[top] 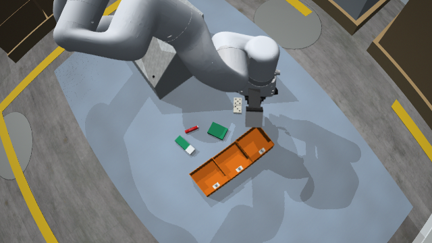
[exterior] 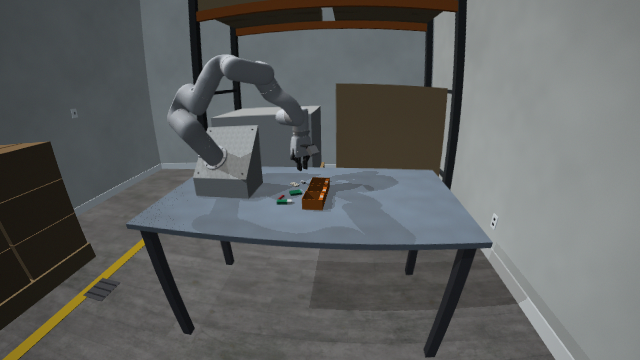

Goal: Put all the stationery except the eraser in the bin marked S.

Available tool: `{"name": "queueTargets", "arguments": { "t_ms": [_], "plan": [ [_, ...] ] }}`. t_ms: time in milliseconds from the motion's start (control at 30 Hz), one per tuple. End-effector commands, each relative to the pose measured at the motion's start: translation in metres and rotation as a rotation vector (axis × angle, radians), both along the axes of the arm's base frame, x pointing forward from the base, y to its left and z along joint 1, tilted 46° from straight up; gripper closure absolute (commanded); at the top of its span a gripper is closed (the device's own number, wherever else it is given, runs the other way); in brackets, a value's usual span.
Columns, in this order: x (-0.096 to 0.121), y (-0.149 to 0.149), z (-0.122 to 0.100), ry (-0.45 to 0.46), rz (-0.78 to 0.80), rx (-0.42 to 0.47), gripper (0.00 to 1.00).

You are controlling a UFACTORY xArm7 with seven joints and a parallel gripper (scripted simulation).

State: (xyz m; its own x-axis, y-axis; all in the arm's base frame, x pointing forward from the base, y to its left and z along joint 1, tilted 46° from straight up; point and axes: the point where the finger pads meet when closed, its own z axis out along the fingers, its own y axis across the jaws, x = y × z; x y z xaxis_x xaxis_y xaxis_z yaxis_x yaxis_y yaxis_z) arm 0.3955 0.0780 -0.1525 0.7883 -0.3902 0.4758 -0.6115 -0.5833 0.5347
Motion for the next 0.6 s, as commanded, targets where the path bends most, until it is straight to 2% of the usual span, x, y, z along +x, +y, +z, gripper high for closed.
{"name": "queueTargets", "arguments": {
  "t_ms": [0,167,567],
  "plan": [
    [0.001,0.002,0.0,-0.002,0.003,0.004,0.71],
    [0.001,0.002,0.0,-0.002,0.003,0.004,0.71],
    [0.004,-0.026,-0.028,-0.002,0.003,0.003,0.71]
  ]
}}
